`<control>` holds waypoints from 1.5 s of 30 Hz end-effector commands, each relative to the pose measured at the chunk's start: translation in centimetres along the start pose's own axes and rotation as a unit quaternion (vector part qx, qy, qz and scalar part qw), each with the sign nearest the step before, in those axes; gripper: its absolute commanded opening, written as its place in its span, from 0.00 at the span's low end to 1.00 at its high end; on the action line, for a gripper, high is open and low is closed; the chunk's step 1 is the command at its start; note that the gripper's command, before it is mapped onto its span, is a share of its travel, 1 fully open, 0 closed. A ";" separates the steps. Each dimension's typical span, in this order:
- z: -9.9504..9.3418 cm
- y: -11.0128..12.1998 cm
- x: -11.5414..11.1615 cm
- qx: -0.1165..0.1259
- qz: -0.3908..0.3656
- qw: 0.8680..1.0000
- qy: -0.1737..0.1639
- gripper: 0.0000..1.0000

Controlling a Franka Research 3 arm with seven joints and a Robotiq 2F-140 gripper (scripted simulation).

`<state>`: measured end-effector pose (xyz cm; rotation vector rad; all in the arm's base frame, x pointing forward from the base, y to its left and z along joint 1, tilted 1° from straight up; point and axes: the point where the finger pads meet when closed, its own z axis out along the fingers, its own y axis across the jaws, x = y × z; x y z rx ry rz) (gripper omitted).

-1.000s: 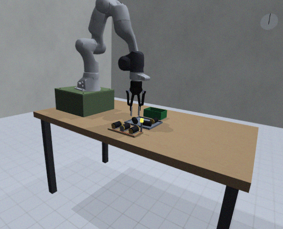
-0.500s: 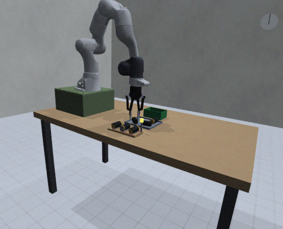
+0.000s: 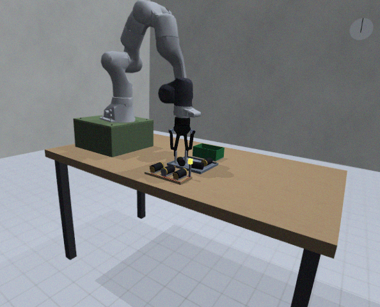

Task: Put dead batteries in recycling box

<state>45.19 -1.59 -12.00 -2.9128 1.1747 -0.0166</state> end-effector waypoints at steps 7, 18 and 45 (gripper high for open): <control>-0.1 -0.2 0.3 0.002 -0.001 1.000 0.003 0.16; -0.1 -0.2 0.3 0.002 -0.001 1.000 0.003 0.16; -3.5 -0.2 0.3 0.002 -0.001 1.000 0.003 0.16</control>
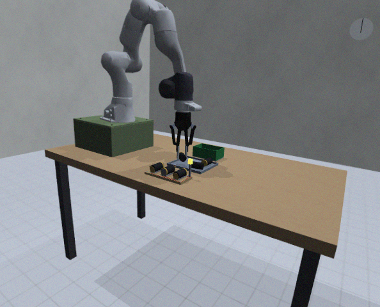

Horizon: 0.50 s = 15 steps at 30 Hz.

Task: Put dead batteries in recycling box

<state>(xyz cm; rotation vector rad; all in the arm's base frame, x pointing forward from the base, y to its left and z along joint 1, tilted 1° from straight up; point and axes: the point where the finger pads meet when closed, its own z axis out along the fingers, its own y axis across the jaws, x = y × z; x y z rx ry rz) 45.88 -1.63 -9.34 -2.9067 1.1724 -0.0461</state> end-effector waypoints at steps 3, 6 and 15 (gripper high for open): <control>-1.7 0.3 -0.3 -0.004 -0.001 1.000 -0.004 0.16; -1.9 0.3 -0.3 -0.004 -0.001 1.000 -0.004 0.16; -3.4 0.2 -0.3 -0.004 -0.001 1.000 -0.004 0.16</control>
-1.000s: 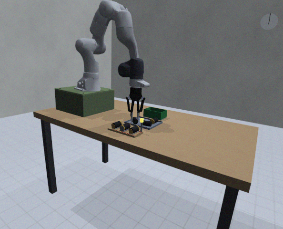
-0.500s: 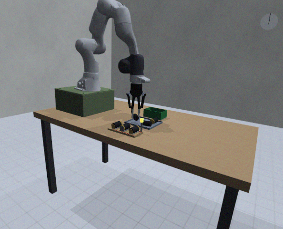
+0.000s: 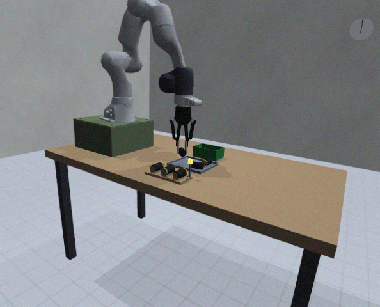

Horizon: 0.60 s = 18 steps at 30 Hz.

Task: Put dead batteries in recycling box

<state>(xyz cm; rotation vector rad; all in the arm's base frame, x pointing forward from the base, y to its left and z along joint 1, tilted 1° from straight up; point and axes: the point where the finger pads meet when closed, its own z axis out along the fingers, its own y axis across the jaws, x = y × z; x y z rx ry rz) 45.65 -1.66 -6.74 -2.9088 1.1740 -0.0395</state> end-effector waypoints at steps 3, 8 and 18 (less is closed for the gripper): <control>-4.0 0.1 -0.2 -0.002 -0.002 1.000 -0.003 0.16; -6.5 0.1 -0.1 -0.002 -0.002 1.000 -0.003 0.16; -6.5 0.1 -0.1 -0.002 0.061 0.998 -0.003 0.16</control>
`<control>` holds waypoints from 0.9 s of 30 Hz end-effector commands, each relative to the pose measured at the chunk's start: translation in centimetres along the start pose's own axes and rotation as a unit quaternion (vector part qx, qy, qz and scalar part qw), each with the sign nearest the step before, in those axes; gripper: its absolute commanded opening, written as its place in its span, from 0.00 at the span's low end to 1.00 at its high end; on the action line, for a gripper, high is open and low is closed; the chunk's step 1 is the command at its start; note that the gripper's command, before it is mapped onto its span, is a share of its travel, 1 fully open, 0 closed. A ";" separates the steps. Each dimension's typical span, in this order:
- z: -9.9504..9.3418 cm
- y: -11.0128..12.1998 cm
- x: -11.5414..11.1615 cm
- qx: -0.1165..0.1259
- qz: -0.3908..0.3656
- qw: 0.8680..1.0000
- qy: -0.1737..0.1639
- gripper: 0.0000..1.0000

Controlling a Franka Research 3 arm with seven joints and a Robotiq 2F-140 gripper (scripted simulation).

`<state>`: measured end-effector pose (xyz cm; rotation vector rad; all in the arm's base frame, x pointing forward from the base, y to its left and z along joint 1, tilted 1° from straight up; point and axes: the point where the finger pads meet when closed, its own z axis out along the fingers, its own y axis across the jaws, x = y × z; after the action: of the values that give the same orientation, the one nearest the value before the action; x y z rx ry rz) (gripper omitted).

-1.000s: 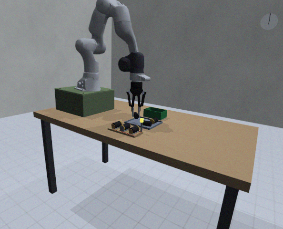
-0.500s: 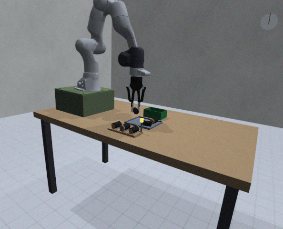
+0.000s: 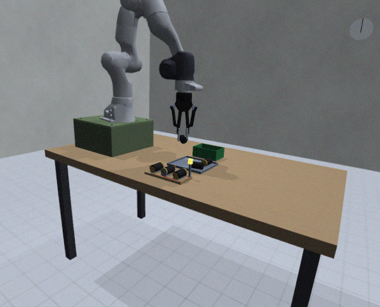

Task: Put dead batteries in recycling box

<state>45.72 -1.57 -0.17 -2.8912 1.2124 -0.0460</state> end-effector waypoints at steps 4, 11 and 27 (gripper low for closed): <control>0.1 0.3 -0.3 -0.004 0.177 0.984 -0.004 0.16; 0.1 0.3 -0.3 -0.005 0.352 0.936 -0.003 0.16; 0.1 -0.9 -1.6 -0.005 0.361 0.932 -0.003 0.16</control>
<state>45.46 -0.94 -0.23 -2.3239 2.0987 -0.0314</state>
